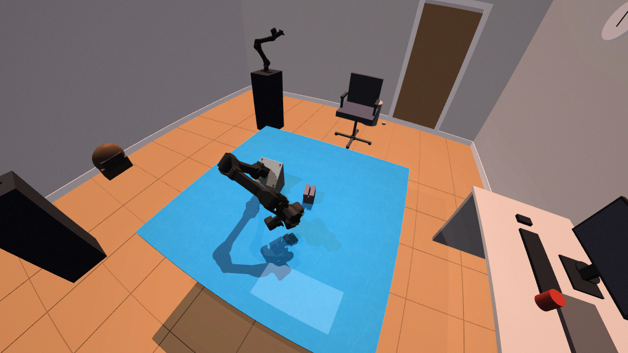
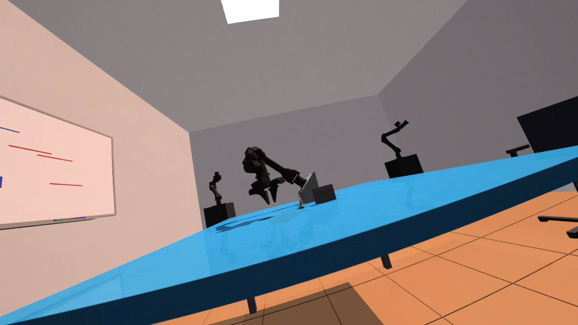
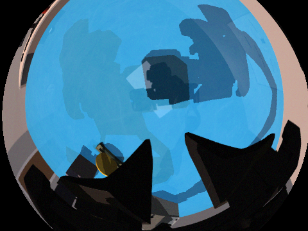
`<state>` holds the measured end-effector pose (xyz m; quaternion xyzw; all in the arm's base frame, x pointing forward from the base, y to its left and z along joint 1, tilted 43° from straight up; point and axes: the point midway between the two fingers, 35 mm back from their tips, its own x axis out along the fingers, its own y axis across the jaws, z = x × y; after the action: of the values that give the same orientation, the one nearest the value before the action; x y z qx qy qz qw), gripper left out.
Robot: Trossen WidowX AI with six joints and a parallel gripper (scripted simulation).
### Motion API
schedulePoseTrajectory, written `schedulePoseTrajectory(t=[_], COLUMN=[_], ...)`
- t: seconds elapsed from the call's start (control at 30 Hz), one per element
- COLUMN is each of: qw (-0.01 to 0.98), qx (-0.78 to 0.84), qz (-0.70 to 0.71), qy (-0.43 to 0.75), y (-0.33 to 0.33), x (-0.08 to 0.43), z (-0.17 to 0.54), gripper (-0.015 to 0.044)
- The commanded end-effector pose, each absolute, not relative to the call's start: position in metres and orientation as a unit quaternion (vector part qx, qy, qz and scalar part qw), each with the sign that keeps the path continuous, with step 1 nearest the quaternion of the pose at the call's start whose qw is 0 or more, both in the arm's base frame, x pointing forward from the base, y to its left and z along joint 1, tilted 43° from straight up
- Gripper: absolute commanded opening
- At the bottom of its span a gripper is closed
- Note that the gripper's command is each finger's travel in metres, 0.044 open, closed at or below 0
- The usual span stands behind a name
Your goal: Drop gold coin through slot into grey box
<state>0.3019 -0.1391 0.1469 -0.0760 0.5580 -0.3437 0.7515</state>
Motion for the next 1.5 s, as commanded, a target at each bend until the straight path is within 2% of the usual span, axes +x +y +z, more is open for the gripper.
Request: schedulePoseTrajectory(t=[0.0, 0.17, 0.27, 1.47], qw=[0.728, 0.702, 0.694, 0.694], qx=[-0.153, -0.258, -0.292, -0.292], qz=[-0.292, -0.239, -0.224, -0.224], qy=[0.600, 0.619, 0.619, 0.619], y=[-0.078, -0.014, 0.000, -0.048], x=[0.304, 0.293, 0.284, 0.293], z=[0.117, 0.094, 0.091, 0.040], gripper=[0.0161, 0.0161, 0.0161, 0.0161])
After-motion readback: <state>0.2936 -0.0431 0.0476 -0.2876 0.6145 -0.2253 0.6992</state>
